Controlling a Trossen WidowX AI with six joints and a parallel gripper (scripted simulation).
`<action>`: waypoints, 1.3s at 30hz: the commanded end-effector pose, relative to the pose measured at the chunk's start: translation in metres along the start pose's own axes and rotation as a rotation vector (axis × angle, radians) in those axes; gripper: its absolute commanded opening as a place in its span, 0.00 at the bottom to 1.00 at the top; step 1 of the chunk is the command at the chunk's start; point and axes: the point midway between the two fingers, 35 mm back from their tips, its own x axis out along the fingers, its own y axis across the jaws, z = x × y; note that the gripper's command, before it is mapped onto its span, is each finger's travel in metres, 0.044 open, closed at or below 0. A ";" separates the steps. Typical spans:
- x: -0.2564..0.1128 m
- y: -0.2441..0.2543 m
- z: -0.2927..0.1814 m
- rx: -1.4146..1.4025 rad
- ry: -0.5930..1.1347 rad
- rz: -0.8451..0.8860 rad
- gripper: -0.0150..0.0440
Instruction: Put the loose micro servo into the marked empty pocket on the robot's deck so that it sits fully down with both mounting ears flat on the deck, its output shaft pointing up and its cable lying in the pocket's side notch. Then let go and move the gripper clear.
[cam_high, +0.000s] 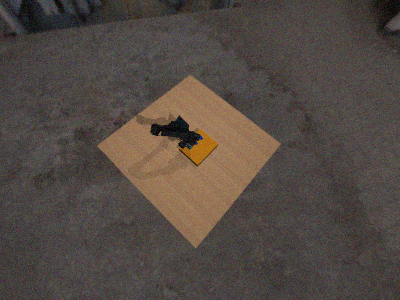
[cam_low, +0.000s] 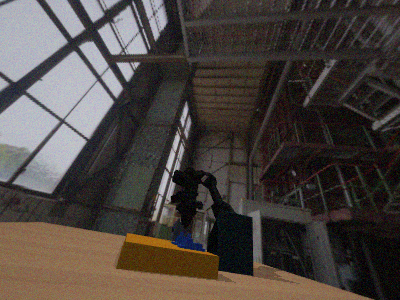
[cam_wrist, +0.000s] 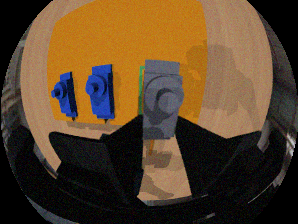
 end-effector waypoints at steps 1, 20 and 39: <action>0.004 0.000 0.000 -0.006 -0.004 -0.003 0.25; 0.020 0.000 0.000 -0.005 -0.004 -0.004 0.25; 0.037 0.000 0.000 -0.005 -0.004 -0.005 0.25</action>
